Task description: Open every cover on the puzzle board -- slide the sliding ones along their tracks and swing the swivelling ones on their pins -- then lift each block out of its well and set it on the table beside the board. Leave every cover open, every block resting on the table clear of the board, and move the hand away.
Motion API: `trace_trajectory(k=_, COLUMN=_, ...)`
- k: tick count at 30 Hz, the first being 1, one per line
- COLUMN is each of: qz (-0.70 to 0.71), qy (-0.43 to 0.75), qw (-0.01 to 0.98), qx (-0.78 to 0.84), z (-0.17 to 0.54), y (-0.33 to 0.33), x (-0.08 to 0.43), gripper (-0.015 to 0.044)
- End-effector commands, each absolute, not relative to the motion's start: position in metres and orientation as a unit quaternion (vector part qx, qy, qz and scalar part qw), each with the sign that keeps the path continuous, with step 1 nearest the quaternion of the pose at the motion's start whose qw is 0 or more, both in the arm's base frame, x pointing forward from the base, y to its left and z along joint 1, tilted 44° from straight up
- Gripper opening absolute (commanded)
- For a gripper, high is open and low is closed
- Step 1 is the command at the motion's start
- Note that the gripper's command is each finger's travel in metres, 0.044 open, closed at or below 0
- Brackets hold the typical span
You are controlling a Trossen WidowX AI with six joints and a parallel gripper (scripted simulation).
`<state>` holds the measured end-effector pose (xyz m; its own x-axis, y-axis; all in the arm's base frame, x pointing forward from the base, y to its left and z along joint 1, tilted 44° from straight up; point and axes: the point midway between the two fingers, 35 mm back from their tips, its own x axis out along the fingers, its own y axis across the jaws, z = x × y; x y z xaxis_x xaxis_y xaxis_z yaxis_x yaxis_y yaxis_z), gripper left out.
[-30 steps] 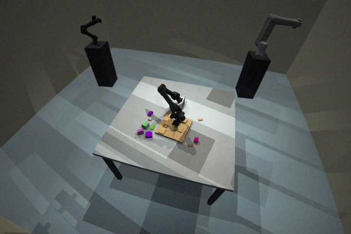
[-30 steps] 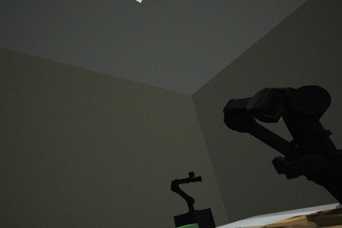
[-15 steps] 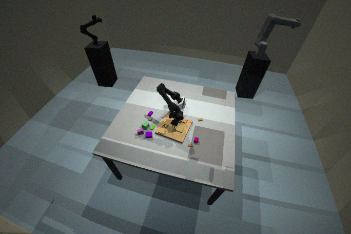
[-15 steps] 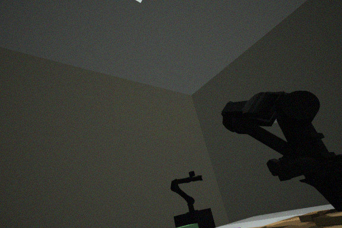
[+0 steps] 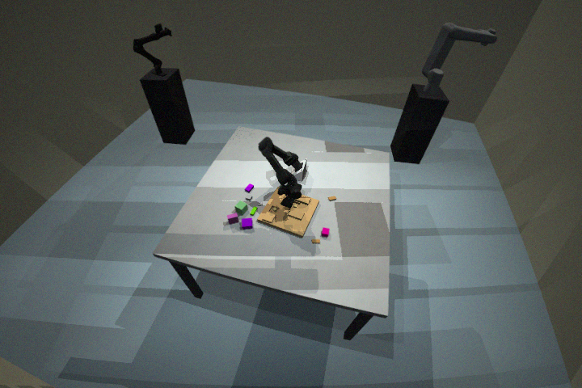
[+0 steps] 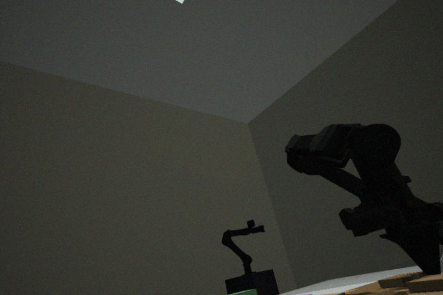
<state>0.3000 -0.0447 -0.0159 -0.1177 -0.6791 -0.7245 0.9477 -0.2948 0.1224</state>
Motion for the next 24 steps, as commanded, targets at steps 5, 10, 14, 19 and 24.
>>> trace_trajectory(k=5, qz=-0.723, qy=0.188, qw=0.565, qx=0.352, z=-0.010, y=-0.051, x=0.296, gripper=0.0000)
trace_trajectory(k=10, qz=-0.723, qy=0.188, qw=0.565, qx=0.351, z=-0.007, y=-0.052, x=0.296, gripper=0.0000)
trace_trajectory(k=14, qz=-0.723, qy=0.188, qw=0.565, qx=0.352, z=-0.003, y=-0.048, x=0.297, gripper=0.0000)
trace_trajectory(k=19, qz=-0.722, qy=0.188, qw=0.565, qx=0.352, z=0.002, y=-0.044, x=0.298, gripper=0.0000)
trace_trajectory(k=24, qz=-0.722, qy=0.189, qw=0.565, qx=0.352, z=0.007, y=-0.040, x=0.299, gripper=0.0000)
